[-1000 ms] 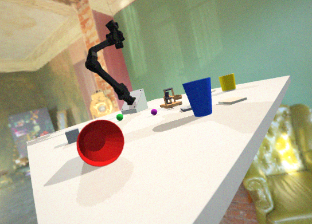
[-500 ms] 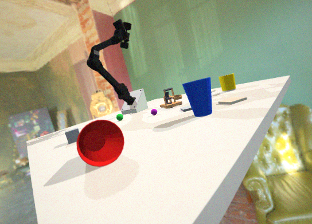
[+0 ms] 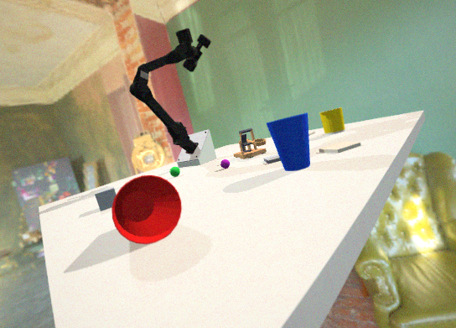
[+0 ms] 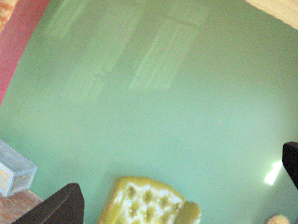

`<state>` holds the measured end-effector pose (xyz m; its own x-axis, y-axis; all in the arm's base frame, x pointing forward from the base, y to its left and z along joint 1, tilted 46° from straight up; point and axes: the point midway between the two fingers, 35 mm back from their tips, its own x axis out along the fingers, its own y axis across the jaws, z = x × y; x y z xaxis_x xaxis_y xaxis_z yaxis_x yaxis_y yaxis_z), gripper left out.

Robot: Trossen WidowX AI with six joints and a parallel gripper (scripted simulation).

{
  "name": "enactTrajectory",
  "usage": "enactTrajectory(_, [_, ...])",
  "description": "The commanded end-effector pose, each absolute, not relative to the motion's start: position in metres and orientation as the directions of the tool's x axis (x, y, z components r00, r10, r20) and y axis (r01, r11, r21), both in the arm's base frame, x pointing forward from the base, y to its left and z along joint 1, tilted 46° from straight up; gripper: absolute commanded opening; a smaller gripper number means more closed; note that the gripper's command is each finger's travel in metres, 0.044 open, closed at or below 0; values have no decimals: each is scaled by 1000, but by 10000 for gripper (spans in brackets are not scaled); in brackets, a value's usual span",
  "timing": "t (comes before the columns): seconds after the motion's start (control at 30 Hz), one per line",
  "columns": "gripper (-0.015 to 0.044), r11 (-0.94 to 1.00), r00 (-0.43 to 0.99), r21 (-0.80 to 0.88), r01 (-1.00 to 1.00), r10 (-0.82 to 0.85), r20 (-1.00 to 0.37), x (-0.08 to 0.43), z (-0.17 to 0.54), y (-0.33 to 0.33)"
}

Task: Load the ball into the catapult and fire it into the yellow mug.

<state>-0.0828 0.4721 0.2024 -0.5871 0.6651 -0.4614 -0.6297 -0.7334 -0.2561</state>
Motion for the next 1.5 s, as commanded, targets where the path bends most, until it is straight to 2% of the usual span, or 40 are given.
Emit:
enactTrajectory(0.0, [440, -685, -527, -172, -708, 674, -517, -63, 186, 476])
enactTrajectory(0.5, [440, -405, -315, 37, -913, 645, -697, 6, 137, 468])
enactTrajectory(0.8, [440, -156, -187, 118, -981, 576, -795, 49, 109, 453])
enactTrajectory(1.47, [440, 419, 32, 106, -902, 309, -950, 134, 55, 394])
